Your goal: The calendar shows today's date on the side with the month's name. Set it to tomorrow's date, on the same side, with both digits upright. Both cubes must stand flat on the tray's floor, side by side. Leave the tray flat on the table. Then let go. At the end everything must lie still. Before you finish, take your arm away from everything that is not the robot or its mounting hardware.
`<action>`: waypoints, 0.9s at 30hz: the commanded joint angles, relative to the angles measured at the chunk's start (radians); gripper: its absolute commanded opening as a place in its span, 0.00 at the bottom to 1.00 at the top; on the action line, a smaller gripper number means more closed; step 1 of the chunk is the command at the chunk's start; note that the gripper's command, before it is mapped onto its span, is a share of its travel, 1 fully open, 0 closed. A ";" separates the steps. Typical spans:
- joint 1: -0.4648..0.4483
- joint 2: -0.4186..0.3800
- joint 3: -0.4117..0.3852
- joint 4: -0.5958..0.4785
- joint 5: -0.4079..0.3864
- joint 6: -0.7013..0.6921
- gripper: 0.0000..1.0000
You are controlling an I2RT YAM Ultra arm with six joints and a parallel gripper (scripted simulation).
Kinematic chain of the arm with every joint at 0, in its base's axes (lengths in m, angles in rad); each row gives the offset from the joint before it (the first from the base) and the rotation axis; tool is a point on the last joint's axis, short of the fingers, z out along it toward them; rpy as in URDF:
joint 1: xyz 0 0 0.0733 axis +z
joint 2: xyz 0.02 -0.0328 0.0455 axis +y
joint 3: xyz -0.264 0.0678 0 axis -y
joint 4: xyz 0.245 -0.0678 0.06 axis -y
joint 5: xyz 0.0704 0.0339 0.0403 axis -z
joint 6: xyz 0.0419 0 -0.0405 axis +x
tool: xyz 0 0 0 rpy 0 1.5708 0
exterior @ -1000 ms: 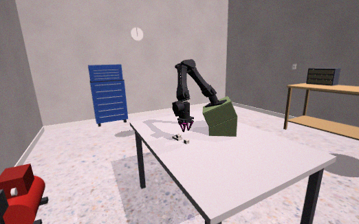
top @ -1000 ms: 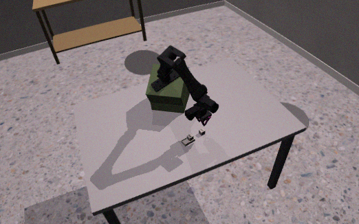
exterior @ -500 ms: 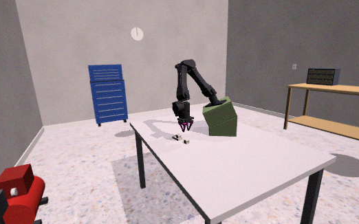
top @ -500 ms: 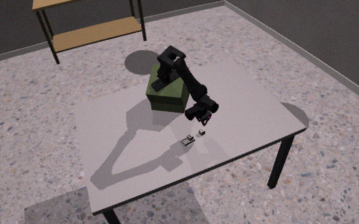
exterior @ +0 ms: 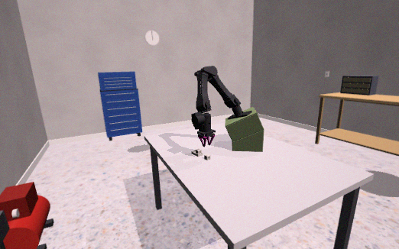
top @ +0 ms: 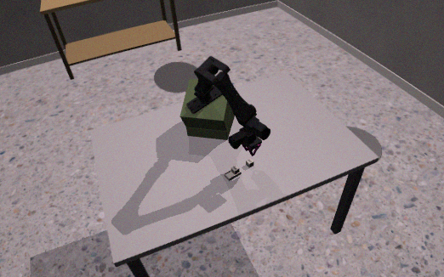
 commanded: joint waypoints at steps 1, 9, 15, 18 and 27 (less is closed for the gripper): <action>0.001 -0.002 -0.004 0.002 0.001 0.000 0.45; -0.004 0.013 -0.005 0.020 0.000 -0.004 0.45; -0.008 0.027 -0.005 0.036 -0.001 -0.009 0.45; -0.012 0.040 -0.006 0.051 -0.002 -0.013 0.45; -0.026 0.087 -0.004 0.101 -0.006 -0.027 0.45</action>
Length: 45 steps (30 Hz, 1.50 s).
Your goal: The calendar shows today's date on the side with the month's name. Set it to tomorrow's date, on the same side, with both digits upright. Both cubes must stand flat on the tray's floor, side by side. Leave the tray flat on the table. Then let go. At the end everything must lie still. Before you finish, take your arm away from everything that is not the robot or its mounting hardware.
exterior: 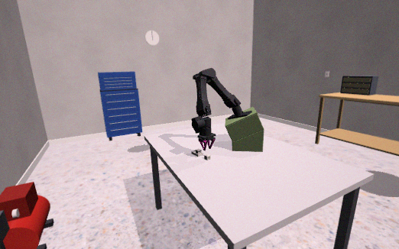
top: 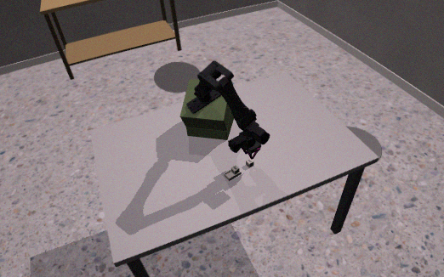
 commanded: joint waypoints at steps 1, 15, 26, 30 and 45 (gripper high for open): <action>0.002 0.005 0.002 0.016 0.001 -0.007 0.45; -0.015 0.065 0.007 0.075 -0.004 -0.024 0.45; -0.020 0.084 0.010 0.093 -0.005 -0.029 0.45; -0.021 0.086 0.010 0.095 -0.005 -0.030 0.45; -0.021 0.086 0.010 0.095 -0.005 -0.030 0.45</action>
